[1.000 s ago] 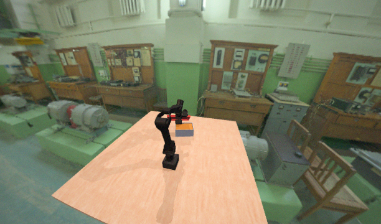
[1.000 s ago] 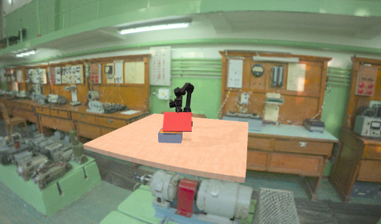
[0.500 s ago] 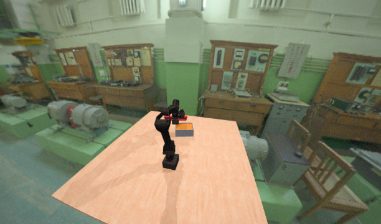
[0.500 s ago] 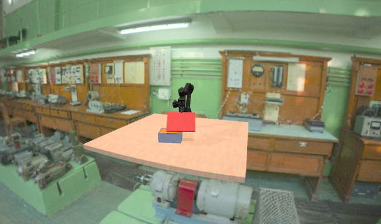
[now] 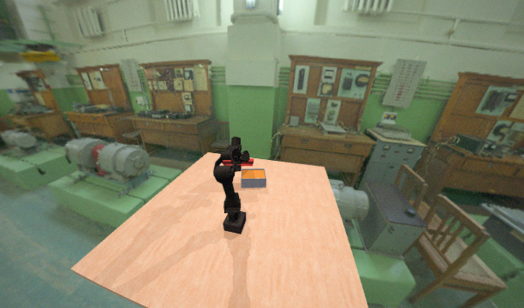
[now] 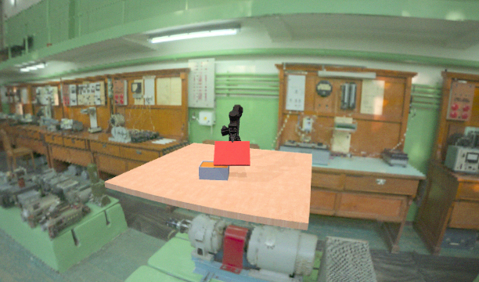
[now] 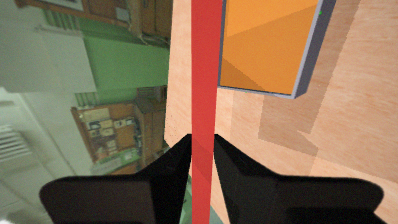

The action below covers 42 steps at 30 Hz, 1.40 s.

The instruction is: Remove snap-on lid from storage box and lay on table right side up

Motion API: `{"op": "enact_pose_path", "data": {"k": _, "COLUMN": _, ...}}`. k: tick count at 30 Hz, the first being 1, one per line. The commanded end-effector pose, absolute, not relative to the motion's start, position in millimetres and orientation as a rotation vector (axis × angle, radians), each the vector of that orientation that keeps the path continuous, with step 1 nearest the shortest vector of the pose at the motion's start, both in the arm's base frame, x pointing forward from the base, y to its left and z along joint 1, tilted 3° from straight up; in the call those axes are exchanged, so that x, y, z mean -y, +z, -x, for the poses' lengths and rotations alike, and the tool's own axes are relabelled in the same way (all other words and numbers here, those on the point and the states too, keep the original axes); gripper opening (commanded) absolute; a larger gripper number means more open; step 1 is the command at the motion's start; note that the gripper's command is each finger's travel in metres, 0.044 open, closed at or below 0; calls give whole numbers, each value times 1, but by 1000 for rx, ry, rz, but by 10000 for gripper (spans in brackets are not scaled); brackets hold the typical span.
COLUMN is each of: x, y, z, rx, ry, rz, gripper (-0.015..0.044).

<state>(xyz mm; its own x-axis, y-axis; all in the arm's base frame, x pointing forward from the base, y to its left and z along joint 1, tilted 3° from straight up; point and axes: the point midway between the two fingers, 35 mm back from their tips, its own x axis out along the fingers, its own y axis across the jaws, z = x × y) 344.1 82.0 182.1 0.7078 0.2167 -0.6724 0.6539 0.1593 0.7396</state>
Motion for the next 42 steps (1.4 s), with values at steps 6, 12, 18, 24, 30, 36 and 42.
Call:
{"op": "enact_pose_path", "data": {"k": 6, "x": -98, "y": 185, "z": -337, "rx": -768, "ry": -359, "rz": -1417, "gripper": 0}}
{"op": "enact_pose_path", "data": {"k": 12, "x": -109, "y": 186, "z": -333, "rx": -769, "ry": -359, "rz": -1418, "gripper": 0}}
{"op": "enact_pose_path", "data": {"k": 18, "x": -120, "y": 186, "z": -328, "rx": -770, "ry": -359, "rz": -1418, "gripper": 0}}
{"op": "enact_pose_path", "data": {"k": 24, "x": -131, "y": 186, "z": -324, "rx": -770, "ry": -359, "rz": -1419, "gripper": 0}}
{"op": "enact_pose_path", "data": {"k": 30, "x": -142, "y": 187, "z": -319, "rx": -771, "ry": -359, "rz": -1420, "gripper": 0}}
{"op": "enact_pose_path", "data": {"k": 36, "x": -154, "y": 187, "z": -315, "rx": -771, "ry": -359, "rz": -1421, "gripper": 0}}
{"op": "enact_pose_path", "data": {"k": 42, "x": -165, "y": 188, "z": -310, "rx": -772, "ry": -359, "rz": -1422, "gripper": 0}}
